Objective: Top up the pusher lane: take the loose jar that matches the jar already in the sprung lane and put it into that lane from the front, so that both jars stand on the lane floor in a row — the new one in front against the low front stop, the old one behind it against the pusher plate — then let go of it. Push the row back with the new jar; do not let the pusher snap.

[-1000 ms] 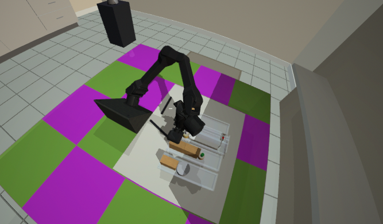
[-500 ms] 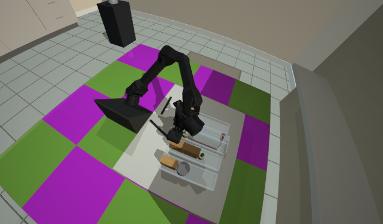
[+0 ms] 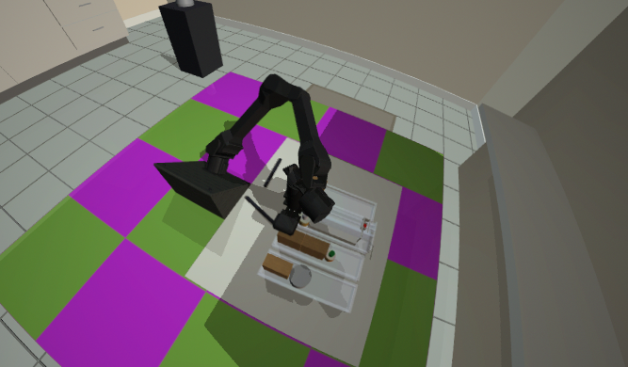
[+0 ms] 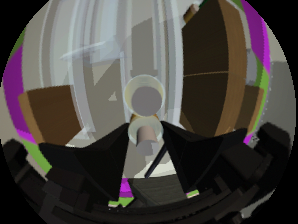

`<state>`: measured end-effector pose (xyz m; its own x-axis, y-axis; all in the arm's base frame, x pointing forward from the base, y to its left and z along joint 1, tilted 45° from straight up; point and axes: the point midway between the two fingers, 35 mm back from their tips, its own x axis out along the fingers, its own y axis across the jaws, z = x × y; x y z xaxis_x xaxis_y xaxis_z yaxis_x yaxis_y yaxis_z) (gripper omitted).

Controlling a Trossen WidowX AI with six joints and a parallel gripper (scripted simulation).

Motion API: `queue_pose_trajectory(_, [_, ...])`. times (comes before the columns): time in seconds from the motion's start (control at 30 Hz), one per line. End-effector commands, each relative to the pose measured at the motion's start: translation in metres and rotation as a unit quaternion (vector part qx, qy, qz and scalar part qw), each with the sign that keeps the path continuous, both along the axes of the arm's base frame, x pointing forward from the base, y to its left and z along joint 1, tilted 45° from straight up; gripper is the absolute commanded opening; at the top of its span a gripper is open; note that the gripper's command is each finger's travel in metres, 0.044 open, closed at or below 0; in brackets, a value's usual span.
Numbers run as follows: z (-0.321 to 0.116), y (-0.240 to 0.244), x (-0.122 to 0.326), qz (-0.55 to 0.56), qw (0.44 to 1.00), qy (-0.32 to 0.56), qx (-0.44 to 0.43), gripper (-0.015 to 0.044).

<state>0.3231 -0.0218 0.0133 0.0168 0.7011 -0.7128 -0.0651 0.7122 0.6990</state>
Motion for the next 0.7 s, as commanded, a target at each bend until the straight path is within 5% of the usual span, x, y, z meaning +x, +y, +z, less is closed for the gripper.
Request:
queue_pose_trajectory(0.0, [0.000, 0.000, 0.000, 0.001, 1.000, -0.002, 0.001, 0.0053])
queue_pose_trajectory(0.3, [0.000, 0.000, 0.000, 0.001, 1.000, -0.002, 0.001, 0.0277])
queue_pose_trajectory(0.67, [0.014, -0.014, 0.000, 0.001, 1.000, -0.001, 0.001, 0.0277])
